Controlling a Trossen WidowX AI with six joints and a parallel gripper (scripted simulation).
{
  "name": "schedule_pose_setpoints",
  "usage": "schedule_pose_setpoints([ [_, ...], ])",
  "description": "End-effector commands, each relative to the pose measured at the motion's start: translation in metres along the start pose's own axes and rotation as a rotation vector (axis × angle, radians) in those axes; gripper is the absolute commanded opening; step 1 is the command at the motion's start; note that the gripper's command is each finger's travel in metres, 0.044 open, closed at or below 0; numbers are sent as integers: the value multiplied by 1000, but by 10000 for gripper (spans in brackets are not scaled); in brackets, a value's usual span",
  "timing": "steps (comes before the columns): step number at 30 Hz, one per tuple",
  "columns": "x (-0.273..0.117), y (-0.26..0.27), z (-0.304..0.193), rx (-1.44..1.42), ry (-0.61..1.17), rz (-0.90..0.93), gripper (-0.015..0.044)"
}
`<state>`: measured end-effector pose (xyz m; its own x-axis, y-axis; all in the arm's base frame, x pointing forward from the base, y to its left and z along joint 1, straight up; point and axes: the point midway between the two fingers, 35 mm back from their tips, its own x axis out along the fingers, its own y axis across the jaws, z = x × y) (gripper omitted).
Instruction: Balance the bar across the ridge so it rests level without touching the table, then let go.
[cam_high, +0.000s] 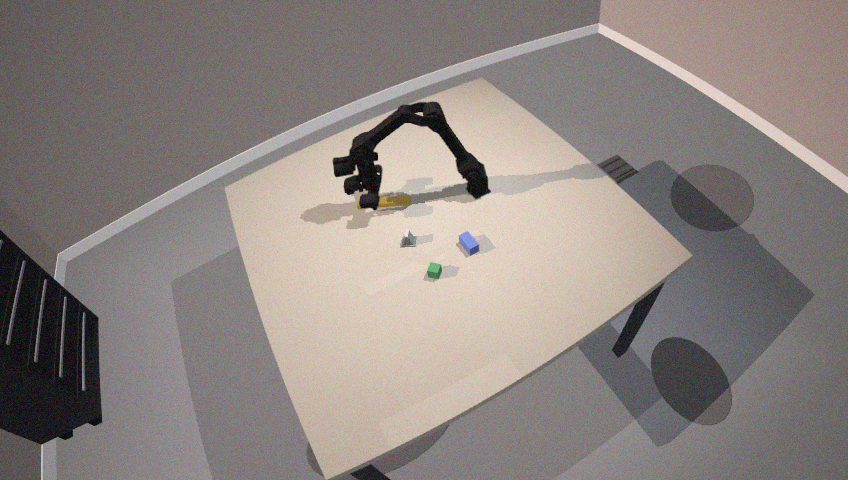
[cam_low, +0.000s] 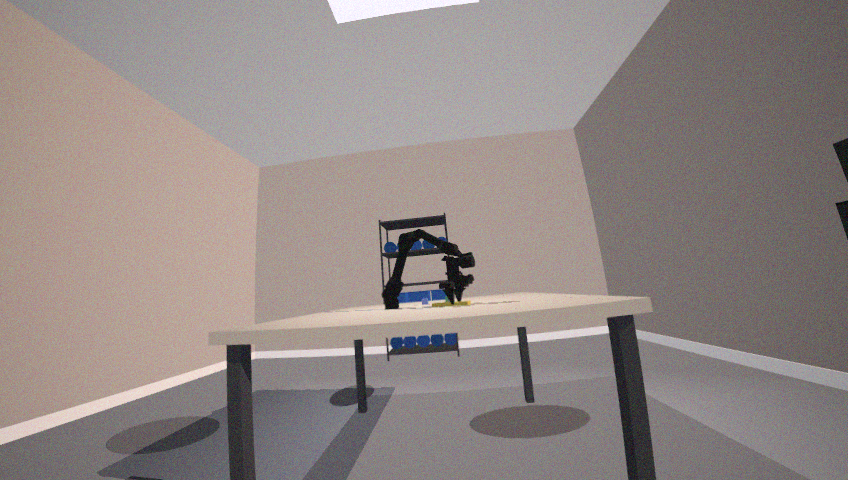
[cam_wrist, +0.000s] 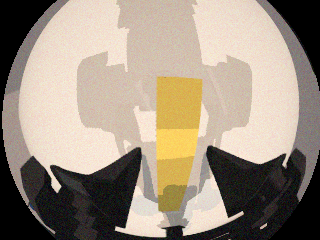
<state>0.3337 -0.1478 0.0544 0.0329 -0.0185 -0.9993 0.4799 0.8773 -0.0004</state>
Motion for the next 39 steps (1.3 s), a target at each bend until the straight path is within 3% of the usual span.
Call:
schedule_pose_setpoints([
  [1,2,0,0,7,0,4,315],
  [10,2,0,0,7,0,4,315],
  [16,2,0,-1,0,1,0,157],
  [24,2,0,-1,0,1,0,104],
  [28,-5,0,1,1,1,0,0],
  [39,-33,0,3,3,0,1,0],
])
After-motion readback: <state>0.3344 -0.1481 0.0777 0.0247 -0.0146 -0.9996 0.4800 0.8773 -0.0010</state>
